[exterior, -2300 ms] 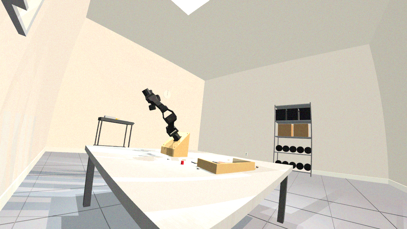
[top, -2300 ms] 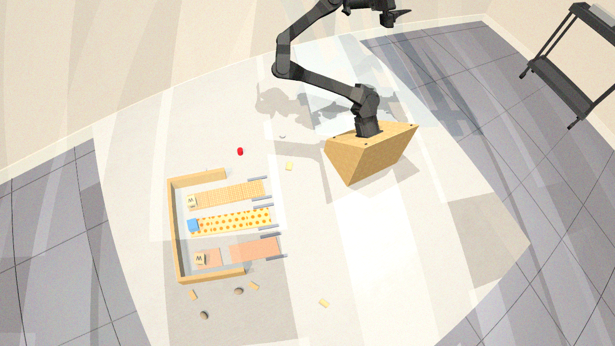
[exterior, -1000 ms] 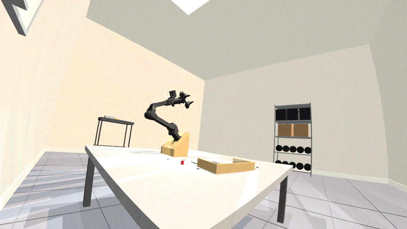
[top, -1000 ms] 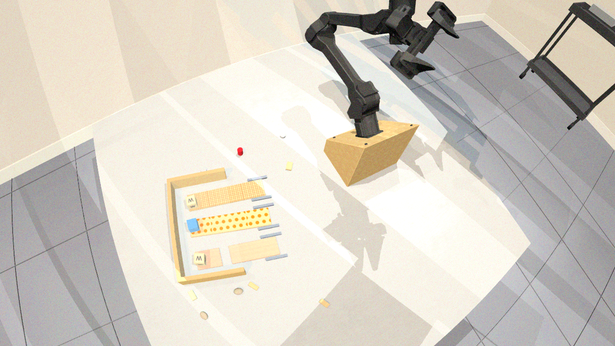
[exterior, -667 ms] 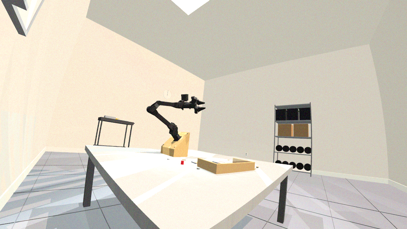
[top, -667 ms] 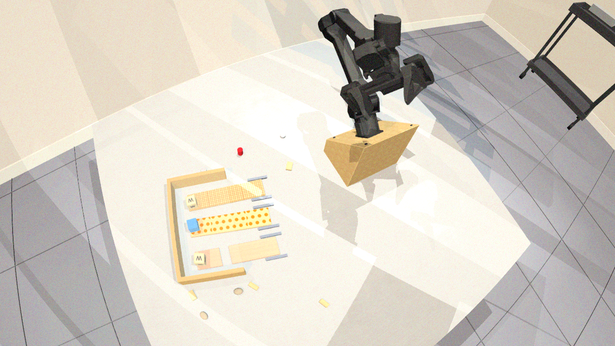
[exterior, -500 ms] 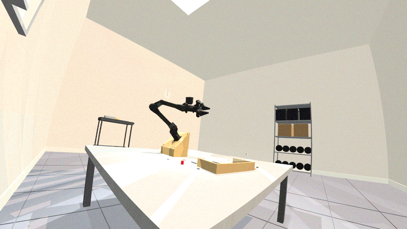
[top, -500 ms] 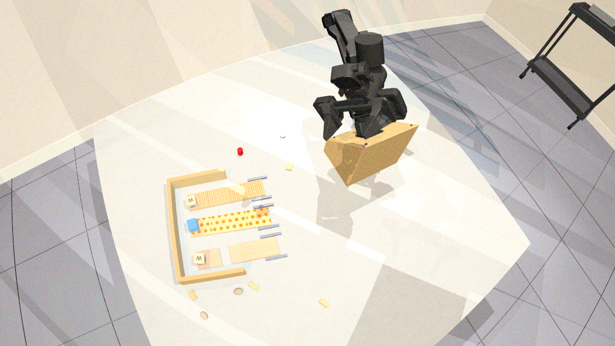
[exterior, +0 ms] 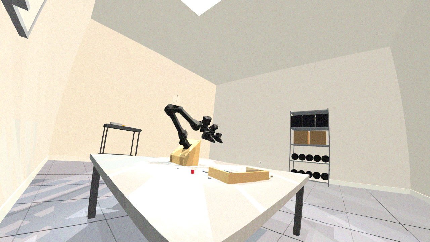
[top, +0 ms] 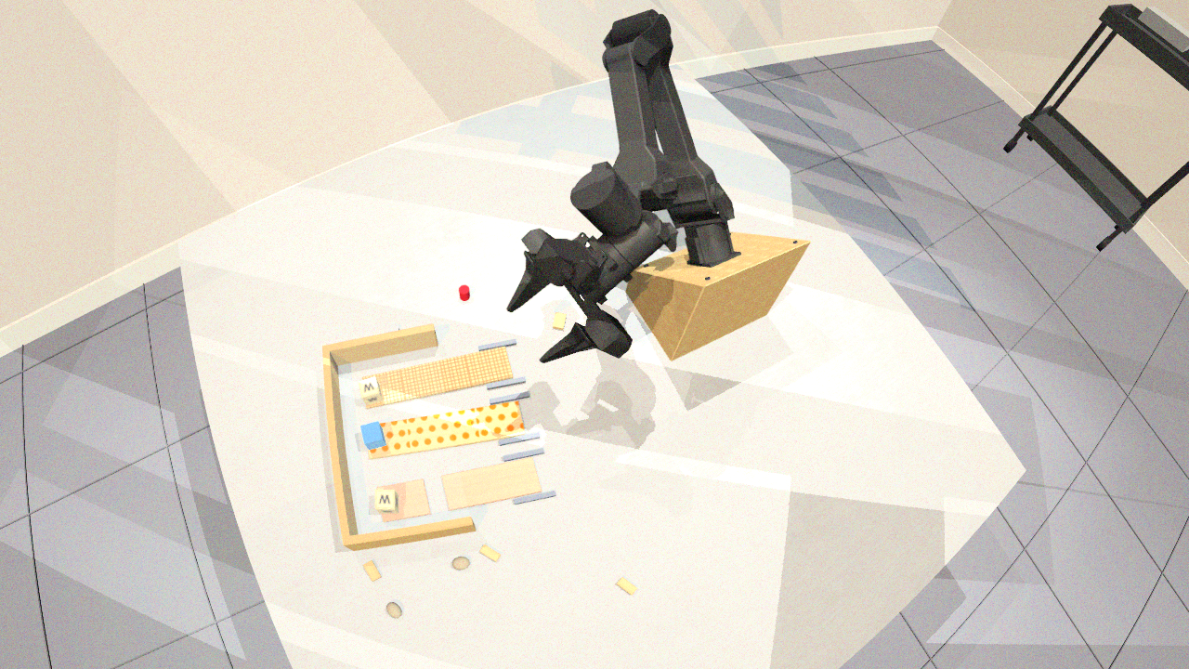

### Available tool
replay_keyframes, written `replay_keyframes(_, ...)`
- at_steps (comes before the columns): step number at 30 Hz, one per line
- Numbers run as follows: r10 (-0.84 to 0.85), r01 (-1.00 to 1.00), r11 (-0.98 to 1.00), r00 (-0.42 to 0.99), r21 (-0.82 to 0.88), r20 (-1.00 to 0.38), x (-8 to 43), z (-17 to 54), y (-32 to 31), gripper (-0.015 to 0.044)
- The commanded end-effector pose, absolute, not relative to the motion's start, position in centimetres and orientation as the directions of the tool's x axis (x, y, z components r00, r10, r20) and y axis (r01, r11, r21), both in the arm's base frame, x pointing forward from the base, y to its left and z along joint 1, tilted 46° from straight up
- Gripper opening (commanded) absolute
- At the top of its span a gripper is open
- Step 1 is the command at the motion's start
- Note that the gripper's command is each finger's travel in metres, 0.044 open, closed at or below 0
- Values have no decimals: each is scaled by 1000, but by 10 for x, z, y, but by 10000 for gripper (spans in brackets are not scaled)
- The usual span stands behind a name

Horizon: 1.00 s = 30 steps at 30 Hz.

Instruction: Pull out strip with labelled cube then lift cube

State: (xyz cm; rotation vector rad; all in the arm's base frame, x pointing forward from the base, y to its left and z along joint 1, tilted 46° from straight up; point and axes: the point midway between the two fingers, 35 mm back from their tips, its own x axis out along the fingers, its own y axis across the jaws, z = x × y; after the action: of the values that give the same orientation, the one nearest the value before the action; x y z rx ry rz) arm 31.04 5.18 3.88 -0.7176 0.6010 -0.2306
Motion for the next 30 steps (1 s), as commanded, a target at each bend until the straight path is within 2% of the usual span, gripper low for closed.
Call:
replay_keyframes(1,-431,3,706,795,-708,-426,310,36,40,400)
replay_keyframes(20,-431,3,706,795,-708,-426,310,36,40,400)
replay_keyframes(23,-471,12,714,748,-700,-467,319,30,34,321)
replay_keyframes(30,-629,94,734,465,-672,-622,348,9,-10,138)
